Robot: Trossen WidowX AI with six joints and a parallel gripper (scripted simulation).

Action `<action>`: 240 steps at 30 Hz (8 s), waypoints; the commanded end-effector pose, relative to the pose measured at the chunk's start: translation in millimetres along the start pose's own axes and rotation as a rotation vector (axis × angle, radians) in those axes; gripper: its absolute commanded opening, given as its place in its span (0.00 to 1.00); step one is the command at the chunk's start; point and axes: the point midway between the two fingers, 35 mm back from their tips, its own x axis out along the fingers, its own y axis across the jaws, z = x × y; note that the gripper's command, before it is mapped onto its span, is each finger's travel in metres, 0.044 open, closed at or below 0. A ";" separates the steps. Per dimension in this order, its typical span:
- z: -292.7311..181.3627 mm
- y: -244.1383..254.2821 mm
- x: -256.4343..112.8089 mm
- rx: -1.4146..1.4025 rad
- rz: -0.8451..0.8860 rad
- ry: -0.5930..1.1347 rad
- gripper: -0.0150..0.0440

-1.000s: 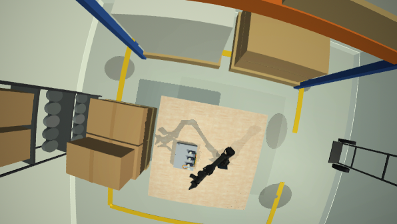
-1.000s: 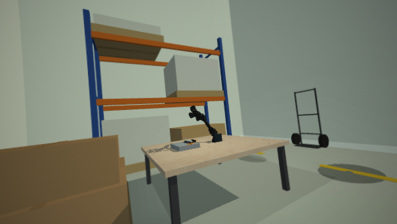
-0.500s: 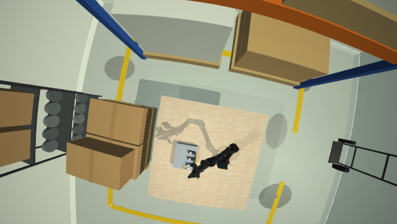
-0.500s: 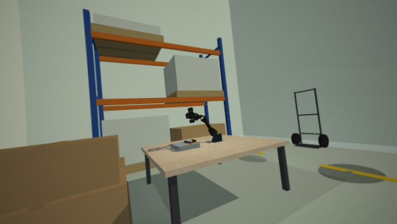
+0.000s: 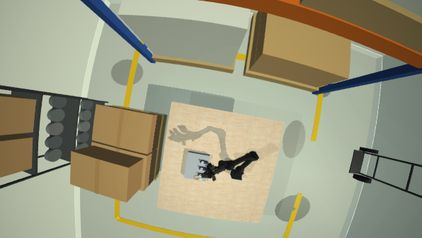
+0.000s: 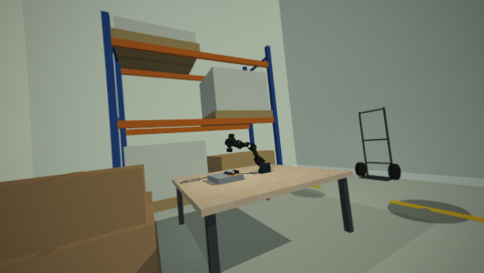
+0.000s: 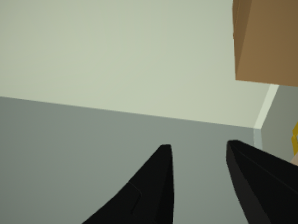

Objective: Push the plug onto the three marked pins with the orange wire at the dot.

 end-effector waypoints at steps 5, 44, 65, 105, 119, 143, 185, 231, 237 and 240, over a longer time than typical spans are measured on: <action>32.2 -13.3 -29.7 -0.170 -0.041 -0.110 0.45; 61.2 -90.9 -18.2 -0.468 -0.507 0.100 0.45; -53.4 -160.9 66.9 -0.435 -0.944 0.666 0.45; -195.6 -254.4 69.2 -0.769 -1.461 1.133 0.45; -197.0 -267.5 66.4 -0.769 -1.462 1.133 0.32; -189.7 -210.0 76.9 -0.796 -1.427 1.140 0.25; -125.3 -181.7 -4.0 -1.685 -0.422 2.129 0.25; -92.6 -178.2 -126.1 -2.160 1.676 2.518 0.25; -93.9 -192.1 -129.3 -2.161 1.693 2.514 0.25; -95.3 -205.7 -133.3 -2.160 1.709 2.513 0.25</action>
